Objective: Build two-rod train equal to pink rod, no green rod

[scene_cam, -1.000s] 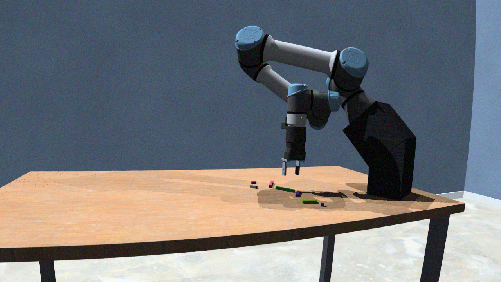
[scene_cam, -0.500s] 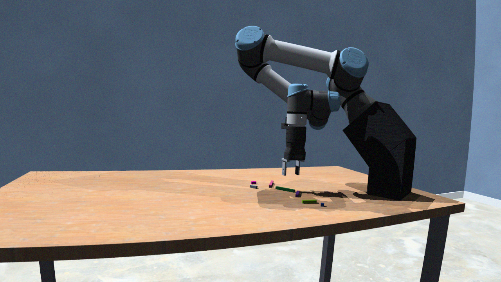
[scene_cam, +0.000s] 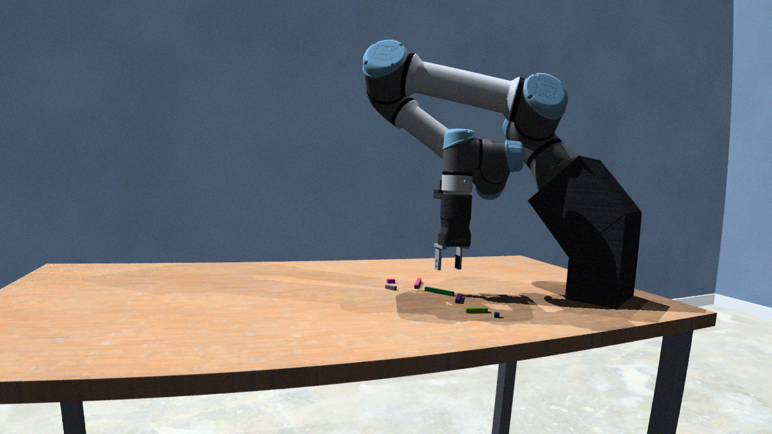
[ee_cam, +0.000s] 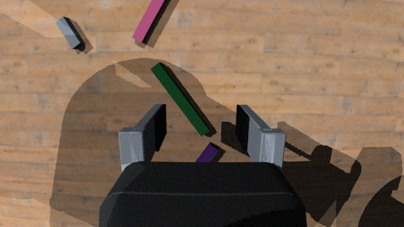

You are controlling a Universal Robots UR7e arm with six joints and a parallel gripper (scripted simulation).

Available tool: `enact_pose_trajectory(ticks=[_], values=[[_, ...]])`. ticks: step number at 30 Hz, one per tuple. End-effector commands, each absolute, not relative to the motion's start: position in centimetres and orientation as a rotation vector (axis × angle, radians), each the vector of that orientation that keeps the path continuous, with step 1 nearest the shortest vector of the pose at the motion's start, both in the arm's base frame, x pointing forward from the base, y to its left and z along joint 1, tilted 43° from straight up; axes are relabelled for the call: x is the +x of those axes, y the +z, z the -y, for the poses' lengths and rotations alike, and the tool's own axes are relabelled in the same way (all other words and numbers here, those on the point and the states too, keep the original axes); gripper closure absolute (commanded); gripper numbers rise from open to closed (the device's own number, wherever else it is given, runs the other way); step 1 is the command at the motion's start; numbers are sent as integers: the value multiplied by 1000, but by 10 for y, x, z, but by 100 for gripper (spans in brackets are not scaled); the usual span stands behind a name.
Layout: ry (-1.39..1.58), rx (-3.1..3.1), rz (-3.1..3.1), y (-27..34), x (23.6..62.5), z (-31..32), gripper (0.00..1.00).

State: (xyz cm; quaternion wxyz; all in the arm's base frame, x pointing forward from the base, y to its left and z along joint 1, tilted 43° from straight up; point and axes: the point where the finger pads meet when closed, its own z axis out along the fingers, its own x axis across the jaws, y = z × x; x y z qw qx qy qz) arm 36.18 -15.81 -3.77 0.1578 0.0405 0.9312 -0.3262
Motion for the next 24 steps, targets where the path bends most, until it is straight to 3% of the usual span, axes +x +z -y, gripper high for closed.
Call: enact_pose_trajectory(ticks=[1,24], values=[[-930,129,-2660,-37,363,158,0],[-749,774,-2433,-7,435,180,0]])
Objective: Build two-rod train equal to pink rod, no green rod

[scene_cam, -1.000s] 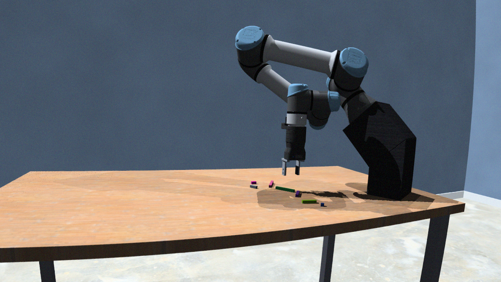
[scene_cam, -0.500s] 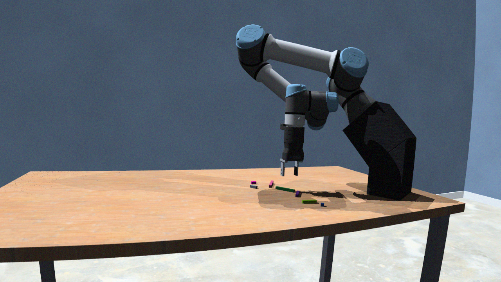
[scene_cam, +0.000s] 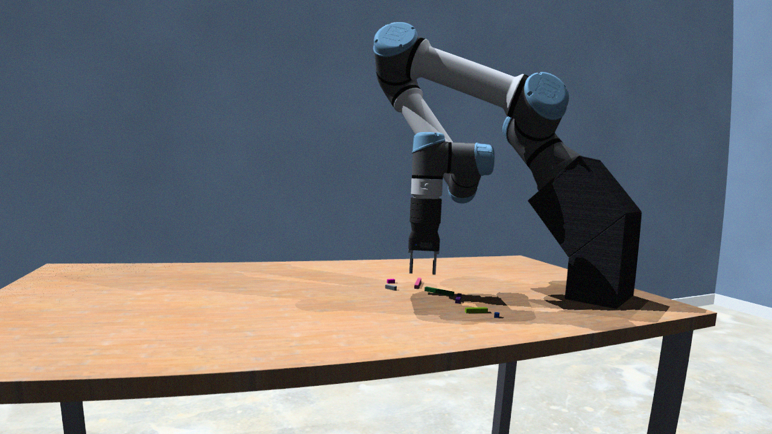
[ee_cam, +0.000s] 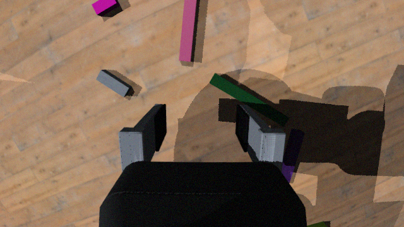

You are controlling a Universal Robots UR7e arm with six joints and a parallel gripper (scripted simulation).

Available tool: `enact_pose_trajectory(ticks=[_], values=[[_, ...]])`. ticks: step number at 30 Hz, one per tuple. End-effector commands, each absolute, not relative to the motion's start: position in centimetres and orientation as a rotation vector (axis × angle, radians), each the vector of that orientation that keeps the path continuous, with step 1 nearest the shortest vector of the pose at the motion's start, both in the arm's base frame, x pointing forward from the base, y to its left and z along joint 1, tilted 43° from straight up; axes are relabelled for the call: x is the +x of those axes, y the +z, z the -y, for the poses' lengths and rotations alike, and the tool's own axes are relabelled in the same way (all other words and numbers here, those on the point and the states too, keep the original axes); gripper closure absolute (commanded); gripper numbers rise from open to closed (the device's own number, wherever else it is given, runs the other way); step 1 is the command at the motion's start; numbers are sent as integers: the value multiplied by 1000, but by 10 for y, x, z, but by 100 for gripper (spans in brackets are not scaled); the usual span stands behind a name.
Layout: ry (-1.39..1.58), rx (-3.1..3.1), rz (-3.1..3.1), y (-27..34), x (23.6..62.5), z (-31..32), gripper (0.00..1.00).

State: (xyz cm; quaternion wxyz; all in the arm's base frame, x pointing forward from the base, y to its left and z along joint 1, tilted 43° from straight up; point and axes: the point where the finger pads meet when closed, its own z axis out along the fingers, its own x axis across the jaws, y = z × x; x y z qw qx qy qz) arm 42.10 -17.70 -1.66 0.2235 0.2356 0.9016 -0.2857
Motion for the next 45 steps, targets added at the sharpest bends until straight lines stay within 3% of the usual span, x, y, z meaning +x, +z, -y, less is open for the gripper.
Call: enact_pose_trajectory(ticks=[1,11,45], values=[[-734,819,-2411,-3,440,181,0],[-651,1054,-2279,24,467,186,0],[-649,1060,-2275,25,468,186,0]])
